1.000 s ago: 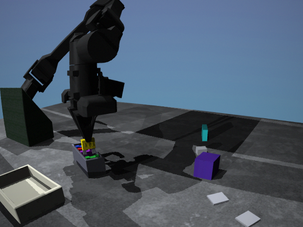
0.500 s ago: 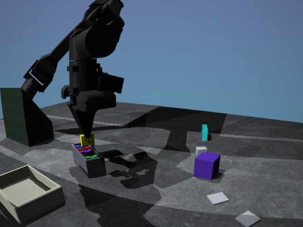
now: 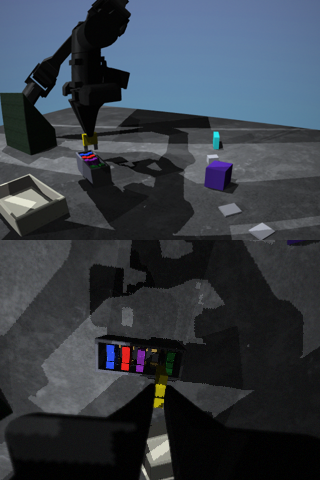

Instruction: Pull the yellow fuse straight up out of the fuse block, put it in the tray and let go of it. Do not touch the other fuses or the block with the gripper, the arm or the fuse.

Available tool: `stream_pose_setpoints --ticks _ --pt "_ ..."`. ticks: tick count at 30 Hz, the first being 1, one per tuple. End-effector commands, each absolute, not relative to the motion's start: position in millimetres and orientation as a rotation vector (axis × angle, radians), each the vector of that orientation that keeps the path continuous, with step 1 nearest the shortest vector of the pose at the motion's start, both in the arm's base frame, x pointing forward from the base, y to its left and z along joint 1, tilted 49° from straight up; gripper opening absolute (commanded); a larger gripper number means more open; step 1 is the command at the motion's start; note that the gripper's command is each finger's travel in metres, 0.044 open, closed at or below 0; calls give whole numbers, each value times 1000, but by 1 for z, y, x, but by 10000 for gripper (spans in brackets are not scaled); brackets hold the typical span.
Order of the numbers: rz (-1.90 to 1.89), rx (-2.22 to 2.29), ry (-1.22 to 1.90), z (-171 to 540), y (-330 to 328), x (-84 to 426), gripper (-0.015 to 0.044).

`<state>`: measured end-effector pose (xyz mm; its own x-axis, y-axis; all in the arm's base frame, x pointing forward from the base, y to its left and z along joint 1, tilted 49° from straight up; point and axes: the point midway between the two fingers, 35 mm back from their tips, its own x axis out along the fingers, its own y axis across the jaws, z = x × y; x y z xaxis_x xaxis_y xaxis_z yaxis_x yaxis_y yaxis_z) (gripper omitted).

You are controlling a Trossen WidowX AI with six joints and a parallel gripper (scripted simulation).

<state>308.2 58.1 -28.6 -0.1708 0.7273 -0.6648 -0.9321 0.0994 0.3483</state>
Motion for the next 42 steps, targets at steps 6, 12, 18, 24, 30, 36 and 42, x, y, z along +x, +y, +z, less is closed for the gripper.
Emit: stream_pose_setpoints --ticks 6,12,18,24,30,36,42 --pt "1496 -311 903 -61 23 318 0" --pt "1494 -314 905 -86 -2 320 0" --pt "1495 -315 905 -112 -26 318 0" --pt "1499 -313 901 -139 -49 312 0" --pt "1501 -311 899 -151 -58 308 0" --pt "1501 -311 899 -157 -51 307 0" --pt "1501 -311 899 -163 -44 306 0"
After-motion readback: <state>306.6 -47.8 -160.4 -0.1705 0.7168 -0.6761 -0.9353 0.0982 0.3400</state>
